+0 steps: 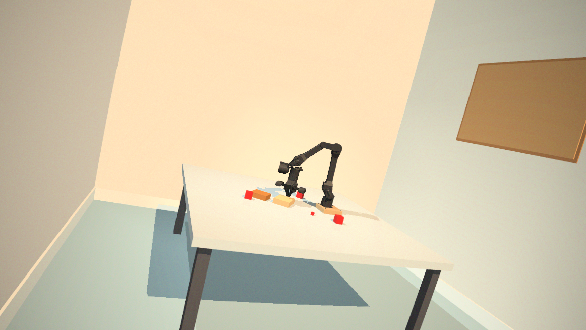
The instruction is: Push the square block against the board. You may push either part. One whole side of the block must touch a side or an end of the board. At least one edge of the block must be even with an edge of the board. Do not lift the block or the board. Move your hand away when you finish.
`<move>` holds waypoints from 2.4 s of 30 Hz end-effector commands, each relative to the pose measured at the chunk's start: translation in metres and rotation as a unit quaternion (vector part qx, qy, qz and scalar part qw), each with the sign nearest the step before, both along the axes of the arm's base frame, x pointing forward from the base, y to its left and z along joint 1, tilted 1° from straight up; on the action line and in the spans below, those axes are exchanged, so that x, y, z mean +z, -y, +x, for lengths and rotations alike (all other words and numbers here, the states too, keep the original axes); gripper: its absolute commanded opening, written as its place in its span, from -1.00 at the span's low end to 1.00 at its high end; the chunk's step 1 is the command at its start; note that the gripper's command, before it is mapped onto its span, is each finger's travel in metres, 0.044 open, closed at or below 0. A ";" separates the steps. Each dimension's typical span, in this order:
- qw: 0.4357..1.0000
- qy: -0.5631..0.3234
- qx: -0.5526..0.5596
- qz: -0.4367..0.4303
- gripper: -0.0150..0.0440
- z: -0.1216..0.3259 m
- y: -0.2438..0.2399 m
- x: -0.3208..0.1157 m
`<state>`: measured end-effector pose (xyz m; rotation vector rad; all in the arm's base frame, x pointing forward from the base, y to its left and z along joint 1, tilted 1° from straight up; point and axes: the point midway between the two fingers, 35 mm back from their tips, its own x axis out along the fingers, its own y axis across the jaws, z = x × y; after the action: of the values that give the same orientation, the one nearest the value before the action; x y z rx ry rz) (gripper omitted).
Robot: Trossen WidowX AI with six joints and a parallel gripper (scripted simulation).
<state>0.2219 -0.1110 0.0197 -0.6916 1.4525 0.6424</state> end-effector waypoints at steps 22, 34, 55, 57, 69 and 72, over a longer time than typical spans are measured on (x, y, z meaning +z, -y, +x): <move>1.000 0.003 0.001 0.003 -0.49 0.012 -0.015 0.000; 1.000 0.002 0.001 0.003 -0.49 0.000 0.001 0.000; 1.000 0.002 0.001 0.002 -0.49 -0.016 0.017 0.052; 1.000 0.002 0.001 0.002 -0.49 -0.017 0.017 0.055; 0.992 0.009 -0.129 0.003 -0.49 -0.004 -0.005 0.053; 0.984 0.010 -0.180 0.006 -0.49 -0.001 -0.014 0.053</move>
<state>0.2190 -0.1042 0.0728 -0.4723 1.4918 0.4237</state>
